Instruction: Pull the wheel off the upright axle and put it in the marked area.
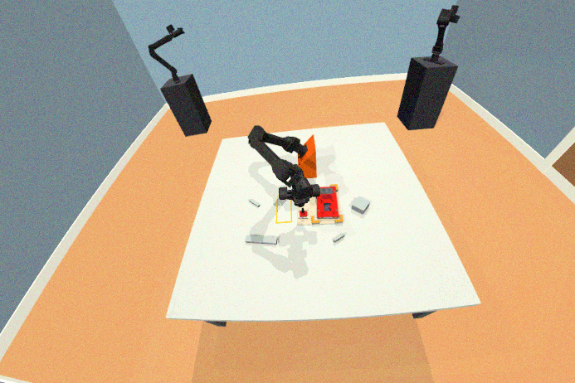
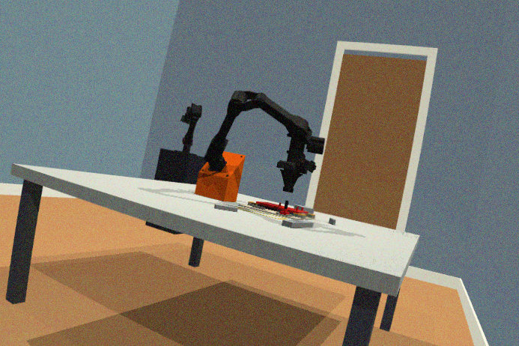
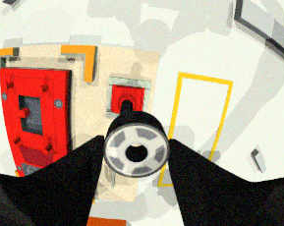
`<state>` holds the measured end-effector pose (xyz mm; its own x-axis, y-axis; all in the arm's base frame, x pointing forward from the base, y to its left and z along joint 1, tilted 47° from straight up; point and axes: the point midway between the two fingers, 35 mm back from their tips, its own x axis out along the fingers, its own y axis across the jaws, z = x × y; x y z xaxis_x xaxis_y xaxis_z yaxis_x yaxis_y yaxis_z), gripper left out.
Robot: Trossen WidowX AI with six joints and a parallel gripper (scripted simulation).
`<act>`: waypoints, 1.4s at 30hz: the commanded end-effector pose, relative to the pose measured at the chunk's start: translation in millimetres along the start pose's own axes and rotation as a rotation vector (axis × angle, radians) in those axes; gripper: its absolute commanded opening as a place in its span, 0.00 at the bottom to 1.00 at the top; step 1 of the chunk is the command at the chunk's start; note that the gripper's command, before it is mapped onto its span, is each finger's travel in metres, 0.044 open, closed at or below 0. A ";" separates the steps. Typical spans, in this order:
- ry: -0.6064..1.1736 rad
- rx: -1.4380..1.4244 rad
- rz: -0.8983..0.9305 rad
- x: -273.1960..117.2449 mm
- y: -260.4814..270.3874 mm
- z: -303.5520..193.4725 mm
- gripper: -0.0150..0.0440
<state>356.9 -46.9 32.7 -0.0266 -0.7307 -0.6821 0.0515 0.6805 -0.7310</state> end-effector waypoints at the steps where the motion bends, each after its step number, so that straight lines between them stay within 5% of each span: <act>1: 0.008 -0.001 -0.002 1.3 -13.7 -5.8 0.25; 42: 0.011 0.002 -0.003 1.8 -94.8 -55.5 0.25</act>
<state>299.8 -103.0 103.0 -0.0289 -0.7281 -0.6849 0.0579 0.6828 -0.7283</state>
